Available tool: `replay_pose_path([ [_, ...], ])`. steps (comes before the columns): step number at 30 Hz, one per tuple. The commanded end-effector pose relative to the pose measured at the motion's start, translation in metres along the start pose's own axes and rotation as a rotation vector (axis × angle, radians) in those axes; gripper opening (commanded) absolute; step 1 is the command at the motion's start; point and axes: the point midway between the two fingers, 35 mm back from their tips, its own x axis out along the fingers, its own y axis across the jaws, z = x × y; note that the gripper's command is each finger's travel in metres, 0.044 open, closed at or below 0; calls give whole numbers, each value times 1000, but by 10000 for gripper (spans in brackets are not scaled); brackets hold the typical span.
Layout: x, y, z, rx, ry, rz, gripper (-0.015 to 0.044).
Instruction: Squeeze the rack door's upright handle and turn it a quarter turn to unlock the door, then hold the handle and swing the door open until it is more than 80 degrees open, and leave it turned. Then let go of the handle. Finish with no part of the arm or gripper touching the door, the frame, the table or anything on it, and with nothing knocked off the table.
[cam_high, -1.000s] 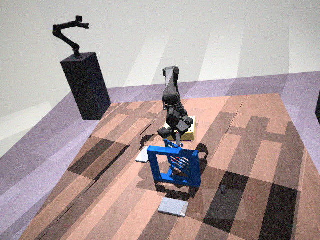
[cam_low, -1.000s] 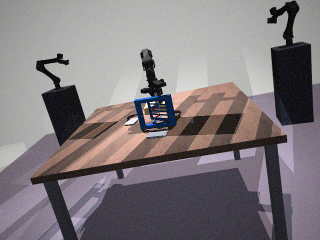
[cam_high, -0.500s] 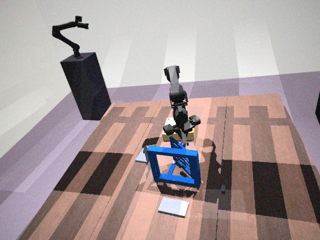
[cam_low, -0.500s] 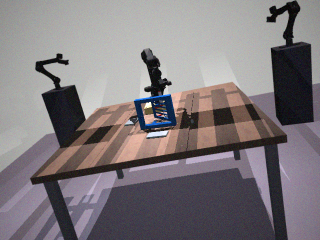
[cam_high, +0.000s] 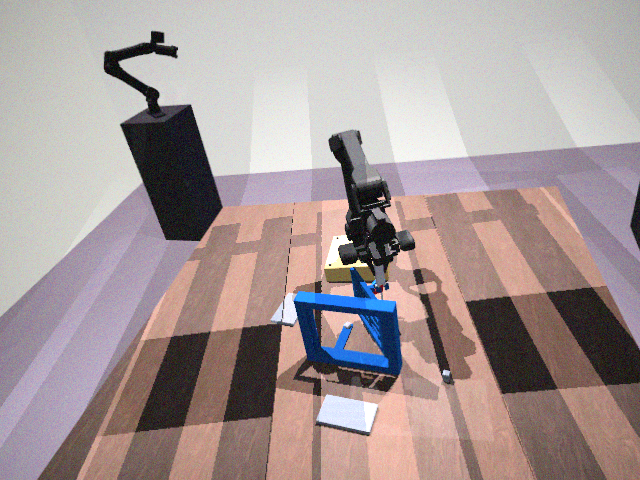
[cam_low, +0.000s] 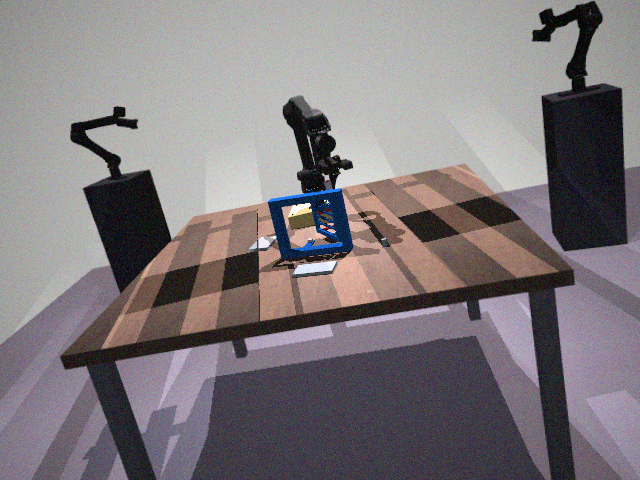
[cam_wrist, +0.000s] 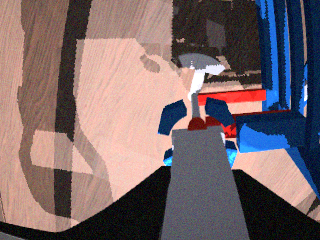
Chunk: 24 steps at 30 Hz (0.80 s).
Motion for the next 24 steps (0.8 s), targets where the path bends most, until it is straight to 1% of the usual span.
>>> replay_pose_path([
  [1, 0, 7, 3, 75, -4, 1, 8],
  [24, -1, 56, 21, 387, -5, 7, 8],
])
